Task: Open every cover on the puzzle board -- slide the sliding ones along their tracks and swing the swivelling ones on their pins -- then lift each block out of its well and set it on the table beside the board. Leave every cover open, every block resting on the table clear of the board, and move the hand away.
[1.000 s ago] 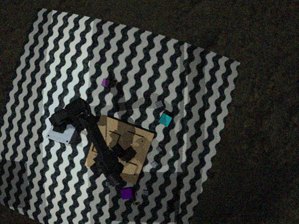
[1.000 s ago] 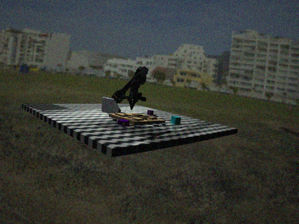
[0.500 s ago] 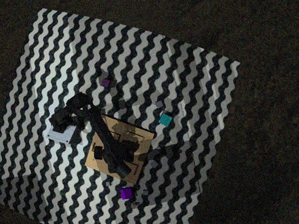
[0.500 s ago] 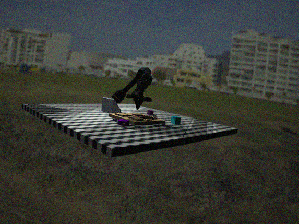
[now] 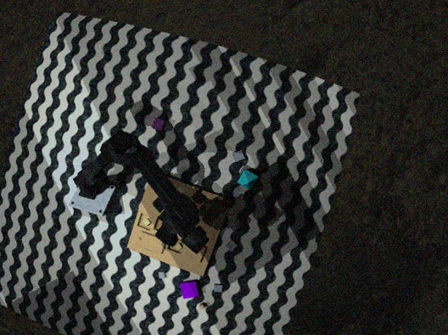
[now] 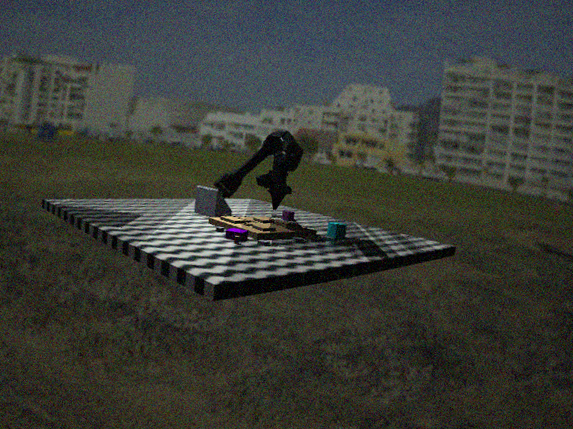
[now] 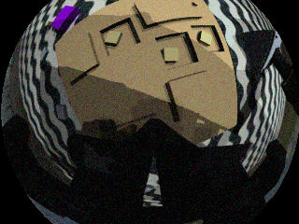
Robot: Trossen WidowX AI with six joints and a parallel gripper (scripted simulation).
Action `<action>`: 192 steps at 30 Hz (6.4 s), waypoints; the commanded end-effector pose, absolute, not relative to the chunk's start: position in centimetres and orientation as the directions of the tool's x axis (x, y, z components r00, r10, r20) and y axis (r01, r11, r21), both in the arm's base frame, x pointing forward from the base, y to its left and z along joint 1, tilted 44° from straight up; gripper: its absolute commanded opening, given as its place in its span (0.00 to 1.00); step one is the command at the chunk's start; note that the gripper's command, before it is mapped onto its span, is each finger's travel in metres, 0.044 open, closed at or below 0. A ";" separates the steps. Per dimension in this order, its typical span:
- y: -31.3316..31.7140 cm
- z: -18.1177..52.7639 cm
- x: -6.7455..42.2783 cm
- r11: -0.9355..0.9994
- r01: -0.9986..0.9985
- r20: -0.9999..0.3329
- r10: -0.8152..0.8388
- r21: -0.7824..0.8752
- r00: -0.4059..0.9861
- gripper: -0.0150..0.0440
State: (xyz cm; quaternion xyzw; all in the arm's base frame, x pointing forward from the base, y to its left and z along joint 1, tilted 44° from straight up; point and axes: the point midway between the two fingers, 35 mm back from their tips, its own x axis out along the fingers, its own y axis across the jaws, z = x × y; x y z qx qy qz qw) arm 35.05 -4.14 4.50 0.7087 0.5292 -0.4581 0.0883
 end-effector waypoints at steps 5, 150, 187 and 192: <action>0.3 9.2 37.2 -0.727 0.056 -0.727 0.686 -0.684 0.027 0.25; 2.0 2.7 36.3 -0.718 -0.113 -0.724 0.689 -0.687 0.027 0.25; -1.0 -0.1 37.3 -0.719 -0.113 -0.726 0.687 -0.686 0.028 0.25; -1.1 -0.2 37.5 -0.719 -0.113 -0.726 0.687 -0.686 0.028 0.25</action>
